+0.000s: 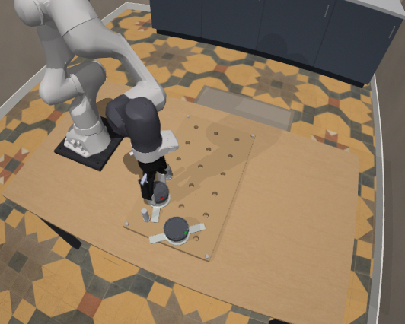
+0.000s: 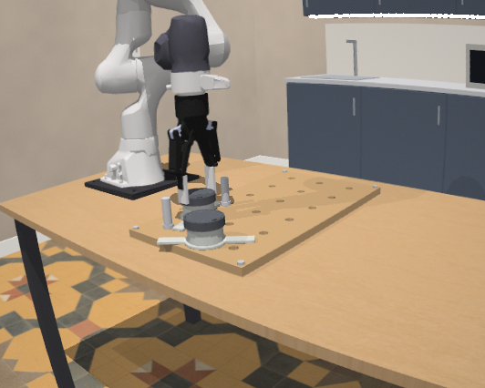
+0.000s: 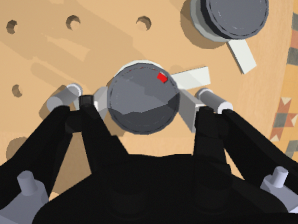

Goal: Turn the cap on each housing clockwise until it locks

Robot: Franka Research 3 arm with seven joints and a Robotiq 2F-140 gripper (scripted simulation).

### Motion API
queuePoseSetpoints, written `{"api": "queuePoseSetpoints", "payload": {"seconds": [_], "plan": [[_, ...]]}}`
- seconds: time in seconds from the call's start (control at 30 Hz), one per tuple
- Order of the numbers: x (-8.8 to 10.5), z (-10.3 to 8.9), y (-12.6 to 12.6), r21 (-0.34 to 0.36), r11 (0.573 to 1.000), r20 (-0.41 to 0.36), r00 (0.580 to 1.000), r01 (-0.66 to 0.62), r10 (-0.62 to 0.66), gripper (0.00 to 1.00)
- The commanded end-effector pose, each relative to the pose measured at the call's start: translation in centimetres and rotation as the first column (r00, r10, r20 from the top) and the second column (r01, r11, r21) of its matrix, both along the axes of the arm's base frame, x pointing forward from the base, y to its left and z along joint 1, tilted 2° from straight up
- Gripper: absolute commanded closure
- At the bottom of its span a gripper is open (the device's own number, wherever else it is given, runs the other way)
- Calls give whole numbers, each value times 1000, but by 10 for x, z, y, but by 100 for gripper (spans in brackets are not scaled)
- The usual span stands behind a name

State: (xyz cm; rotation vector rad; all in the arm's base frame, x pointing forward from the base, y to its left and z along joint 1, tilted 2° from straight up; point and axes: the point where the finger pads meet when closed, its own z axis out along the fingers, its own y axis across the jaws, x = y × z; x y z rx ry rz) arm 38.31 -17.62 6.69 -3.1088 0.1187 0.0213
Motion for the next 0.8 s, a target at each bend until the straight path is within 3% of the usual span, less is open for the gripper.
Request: {"api": "queuePoseSetpoints", "payload": {"seconds": [0.0,0.77], "plan": [[-1,-1,0,-1,1000,-1,1000,2,-2,90],[-1,-1,0,-2,1000,-2,1000,13,-13,90]]}}
